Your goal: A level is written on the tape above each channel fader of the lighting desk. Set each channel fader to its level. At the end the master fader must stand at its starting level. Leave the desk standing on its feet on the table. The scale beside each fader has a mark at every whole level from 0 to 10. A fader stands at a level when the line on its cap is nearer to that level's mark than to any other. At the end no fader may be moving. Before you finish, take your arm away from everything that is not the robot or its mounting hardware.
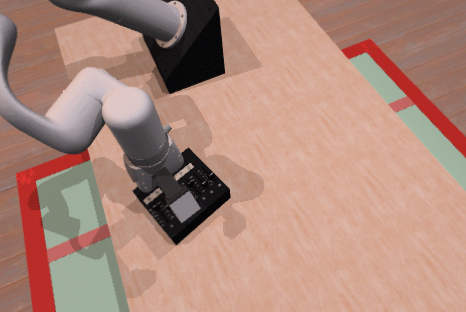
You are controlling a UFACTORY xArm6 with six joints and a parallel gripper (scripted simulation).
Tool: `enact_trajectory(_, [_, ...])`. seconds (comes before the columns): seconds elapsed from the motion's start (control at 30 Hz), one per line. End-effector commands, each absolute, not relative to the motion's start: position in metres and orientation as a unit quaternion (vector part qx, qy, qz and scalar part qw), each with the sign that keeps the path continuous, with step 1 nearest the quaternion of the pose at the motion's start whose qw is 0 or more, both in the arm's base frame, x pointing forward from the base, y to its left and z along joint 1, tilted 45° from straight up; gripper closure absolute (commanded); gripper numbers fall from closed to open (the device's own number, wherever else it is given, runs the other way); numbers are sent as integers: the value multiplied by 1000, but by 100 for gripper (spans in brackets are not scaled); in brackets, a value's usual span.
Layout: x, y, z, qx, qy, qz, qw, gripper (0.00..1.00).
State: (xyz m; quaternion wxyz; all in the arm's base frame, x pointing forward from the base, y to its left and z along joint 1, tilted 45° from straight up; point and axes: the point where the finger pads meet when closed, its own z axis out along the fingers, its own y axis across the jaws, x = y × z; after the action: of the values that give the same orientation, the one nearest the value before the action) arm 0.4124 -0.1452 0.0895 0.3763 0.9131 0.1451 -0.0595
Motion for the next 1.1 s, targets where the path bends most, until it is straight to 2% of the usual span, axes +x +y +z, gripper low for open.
enact_trajectory(0.0, [414,-147,88,913,145,-58,376,100])
enact_trajectory(1.07, [414,-152,83,913,145,-58,376,100])
